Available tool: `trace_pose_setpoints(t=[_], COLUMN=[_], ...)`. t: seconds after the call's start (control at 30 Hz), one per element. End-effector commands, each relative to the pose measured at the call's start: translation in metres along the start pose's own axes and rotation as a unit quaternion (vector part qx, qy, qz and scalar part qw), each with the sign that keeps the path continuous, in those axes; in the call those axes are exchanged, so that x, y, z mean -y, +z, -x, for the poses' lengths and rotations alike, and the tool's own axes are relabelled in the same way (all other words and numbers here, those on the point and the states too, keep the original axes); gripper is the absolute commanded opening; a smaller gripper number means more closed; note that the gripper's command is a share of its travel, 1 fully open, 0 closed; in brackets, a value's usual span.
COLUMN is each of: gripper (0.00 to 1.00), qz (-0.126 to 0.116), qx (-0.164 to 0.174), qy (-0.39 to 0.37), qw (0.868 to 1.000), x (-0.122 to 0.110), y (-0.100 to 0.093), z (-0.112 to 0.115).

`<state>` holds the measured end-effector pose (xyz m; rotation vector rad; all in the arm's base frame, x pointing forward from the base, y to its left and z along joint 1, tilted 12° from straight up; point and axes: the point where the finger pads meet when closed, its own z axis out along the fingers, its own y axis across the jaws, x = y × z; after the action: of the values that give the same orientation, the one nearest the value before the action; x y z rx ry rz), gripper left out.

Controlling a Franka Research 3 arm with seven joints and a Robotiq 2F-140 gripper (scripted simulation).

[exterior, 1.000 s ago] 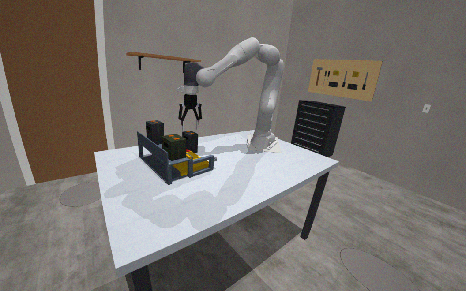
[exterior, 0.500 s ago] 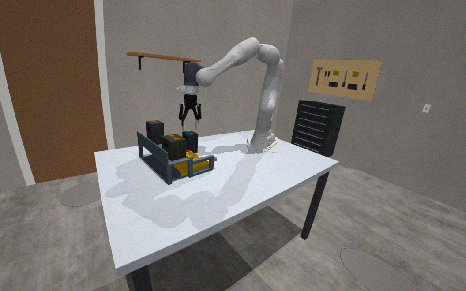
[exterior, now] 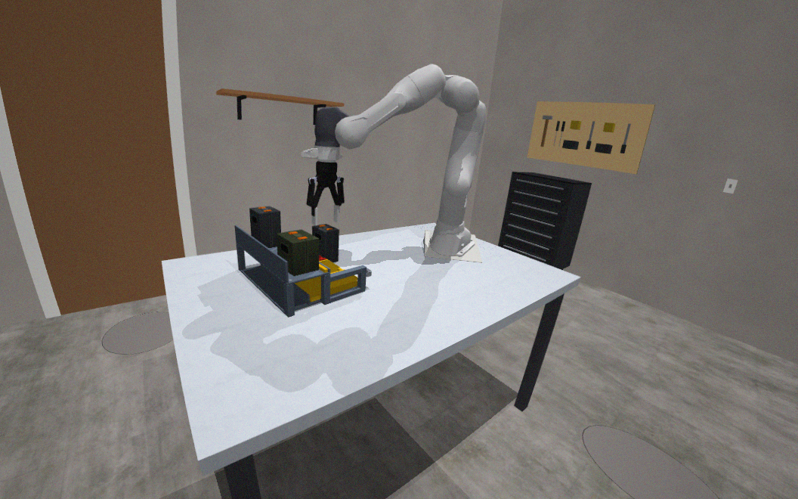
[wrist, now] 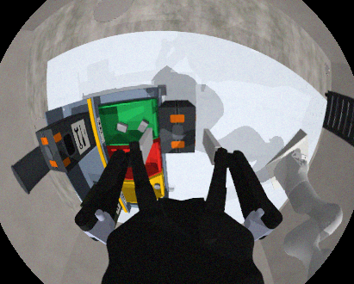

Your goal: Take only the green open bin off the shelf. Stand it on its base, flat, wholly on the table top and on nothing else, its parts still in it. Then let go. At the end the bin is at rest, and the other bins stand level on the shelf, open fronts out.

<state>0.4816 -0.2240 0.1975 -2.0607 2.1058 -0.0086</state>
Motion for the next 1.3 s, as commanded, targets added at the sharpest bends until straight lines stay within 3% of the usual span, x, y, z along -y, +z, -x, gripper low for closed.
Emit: trace_pose_setpoints(t=[0.0,0.87,1.03,1.27], gripper=[0.57,0.57,0.57,0.57], qz=[-0.003,-0.001,-0.003,-0.003], qx=[0.002,0.001,0.002,0.002], qy=[-0.021,-0.013,-0.021,-0.021], qw=[1.0,1.0,1.0,1.0], x=[0.0,0.0,0.0,0.0], y=[0.0,0.0,0.03,0.03], z=[0.0,0.001,0.0,0.0])
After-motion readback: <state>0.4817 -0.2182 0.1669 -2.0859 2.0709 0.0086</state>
